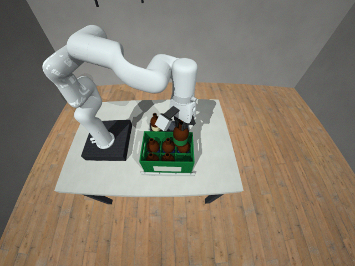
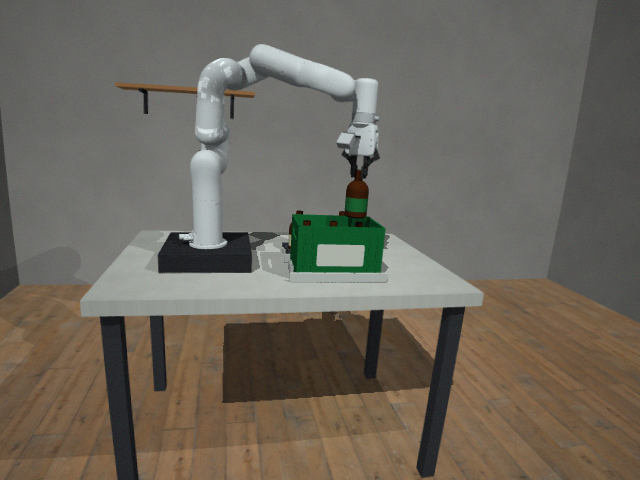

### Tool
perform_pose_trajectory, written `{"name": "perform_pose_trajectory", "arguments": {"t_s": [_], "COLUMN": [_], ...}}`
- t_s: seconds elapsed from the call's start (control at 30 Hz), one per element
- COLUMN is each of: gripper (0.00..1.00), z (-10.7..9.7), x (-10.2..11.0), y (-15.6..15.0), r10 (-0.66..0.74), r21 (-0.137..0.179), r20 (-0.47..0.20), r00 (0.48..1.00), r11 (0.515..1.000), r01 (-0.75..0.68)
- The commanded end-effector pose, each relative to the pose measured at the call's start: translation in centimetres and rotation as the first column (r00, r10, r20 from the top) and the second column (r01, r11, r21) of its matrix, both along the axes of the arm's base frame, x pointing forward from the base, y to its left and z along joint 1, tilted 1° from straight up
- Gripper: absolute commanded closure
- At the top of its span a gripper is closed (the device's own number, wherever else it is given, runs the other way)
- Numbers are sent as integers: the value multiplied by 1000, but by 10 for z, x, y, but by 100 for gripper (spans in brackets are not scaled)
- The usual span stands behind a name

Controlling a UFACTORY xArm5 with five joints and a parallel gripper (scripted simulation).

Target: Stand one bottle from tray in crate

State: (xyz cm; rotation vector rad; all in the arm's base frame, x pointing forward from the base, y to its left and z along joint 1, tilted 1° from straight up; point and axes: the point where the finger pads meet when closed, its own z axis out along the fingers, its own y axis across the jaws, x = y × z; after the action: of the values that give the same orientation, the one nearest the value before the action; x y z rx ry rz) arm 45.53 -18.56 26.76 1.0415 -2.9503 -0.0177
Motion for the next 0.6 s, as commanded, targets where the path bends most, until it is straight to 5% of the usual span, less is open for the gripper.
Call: {"name": "perform_pose_trajectory", "arguments": {"t_s": [0.0,0.57], "gripper": [100,100], "z": [2,2], "x": [2,4], "y": [-12,-37], "r10": [0,0], "r21": [-1,-1], "r20": [4,4], "r00": [1000,1000], "r11": [1000,1000], "r01": [0,0]}}
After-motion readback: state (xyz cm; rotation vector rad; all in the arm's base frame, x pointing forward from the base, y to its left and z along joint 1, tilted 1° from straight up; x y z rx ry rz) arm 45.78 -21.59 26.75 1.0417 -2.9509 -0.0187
